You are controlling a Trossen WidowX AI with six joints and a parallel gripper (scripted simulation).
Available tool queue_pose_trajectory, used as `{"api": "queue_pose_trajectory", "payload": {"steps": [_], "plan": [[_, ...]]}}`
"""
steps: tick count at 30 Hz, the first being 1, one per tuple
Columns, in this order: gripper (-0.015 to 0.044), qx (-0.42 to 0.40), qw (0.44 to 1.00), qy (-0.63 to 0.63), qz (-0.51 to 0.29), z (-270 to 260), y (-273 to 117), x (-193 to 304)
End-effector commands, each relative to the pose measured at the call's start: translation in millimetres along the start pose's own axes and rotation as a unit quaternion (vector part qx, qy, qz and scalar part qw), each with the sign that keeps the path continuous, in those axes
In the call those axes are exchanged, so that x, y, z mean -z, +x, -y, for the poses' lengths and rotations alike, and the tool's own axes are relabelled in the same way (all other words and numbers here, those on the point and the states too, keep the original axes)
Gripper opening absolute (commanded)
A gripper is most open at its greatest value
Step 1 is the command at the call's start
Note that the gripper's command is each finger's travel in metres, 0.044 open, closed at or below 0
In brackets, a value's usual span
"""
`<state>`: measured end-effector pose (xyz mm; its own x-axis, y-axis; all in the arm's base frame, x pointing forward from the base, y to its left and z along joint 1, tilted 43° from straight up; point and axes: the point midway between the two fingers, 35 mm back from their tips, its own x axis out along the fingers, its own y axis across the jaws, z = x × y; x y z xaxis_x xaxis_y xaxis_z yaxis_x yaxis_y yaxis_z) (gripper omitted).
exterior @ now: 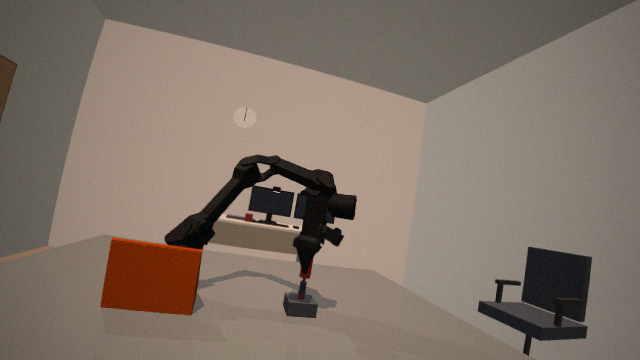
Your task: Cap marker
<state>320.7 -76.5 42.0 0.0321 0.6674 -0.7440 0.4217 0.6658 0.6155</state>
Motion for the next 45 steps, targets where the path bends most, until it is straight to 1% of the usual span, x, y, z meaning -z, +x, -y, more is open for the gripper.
{"api": "queue_pose_trajectory", "payload": {"steps": [1, 21, 27, 43, 44, 45], "plan": [[0.0000, -0.003, 1.000, 0.002, 0.000, -0.6, 5.5, -0.3], [0.0000, -0.004, 1.000, 0.002, 0.000, -1.0, 37.8, 0.8], [0.0000, -0.004, 1.000, 0.002, 0.000, -1.1, 39.9, 1.0], [0.0420, -0.001, 1.000, 0.000, -0.001, -0.6, 39.3, 1.2], [0.0440, -0.001, 1.000, 0.000, -0.001, -0.6, 39.3, 1.2], [0.0440, -0.001, 1.000, 0.000, -0.001, -0.6, 36.9, 0.9]]}}
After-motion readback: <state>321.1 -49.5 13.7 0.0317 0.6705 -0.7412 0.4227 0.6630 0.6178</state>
